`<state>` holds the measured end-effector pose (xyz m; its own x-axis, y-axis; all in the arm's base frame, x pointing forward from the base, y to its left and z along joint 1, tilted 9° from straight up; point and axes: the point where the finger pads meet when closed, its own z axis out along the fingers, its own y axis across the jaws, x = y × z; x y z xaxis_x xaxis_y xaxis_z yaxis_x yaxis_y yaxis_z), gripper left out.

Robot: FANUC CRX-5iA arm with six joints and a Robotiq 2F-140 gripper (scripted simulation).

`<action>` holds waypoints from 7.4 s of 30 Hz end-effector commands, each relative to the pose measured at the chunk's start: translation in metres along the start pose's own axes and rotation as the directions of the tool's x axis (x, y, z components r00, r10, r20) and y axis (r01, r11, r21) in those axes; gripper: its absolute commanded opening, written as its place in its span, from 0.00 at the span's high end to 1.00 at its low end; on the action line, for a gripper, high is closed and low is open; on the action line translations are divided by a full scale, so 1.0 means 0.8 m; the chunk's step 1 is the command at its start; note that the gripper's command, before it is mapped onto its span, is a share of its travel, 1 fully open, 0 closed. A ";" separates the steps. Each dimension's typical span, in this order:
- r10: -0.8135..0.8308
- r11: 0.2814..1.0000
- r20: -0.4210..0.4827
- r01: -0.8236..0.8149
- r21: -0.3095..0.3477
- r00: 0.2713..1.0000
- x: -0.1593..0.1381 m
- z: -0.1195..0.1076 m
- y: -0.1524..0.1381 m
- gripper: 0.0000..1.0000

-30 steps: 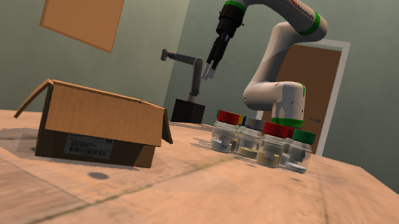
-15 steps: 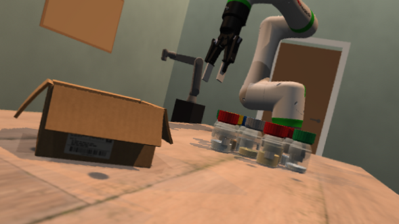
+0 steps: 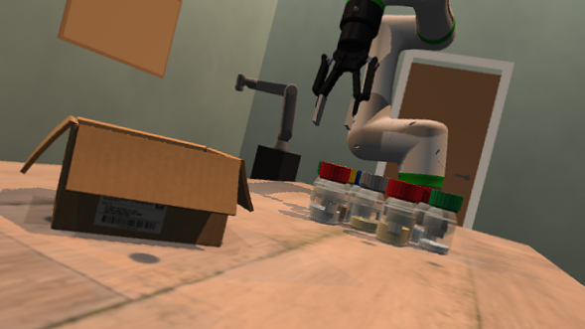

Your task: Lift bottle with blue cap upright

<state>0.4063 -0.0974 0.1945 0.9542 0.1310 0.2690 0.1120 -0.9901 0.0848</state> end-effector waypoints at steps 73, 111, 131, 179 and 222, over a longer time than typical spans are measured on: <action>-0.536 0.835 -0.083 0.543 0.096 0.840 0.030 0.036 -0.086 0.49; -0.537 0.834 -0.082 0.543 0.098 0.839 -0.033 0.010 0.040 0.49; -0.537 0.834 -0.082 0.543 0.098 0.839 -0.033 0.010 0.040 0.49; -0.236 0.963 -0.013 0.235 0.129 0.972 -0.025 0.006 0.022 0.49; 0.381 0.917 0.121 -0.392 0.078 0.916 -0.013 -0.003 -0.010 0.49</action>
<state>0.3945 -0.0918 0.1928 0.9582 -0.2327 0.1662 -0.2173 -0.9704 -0.1058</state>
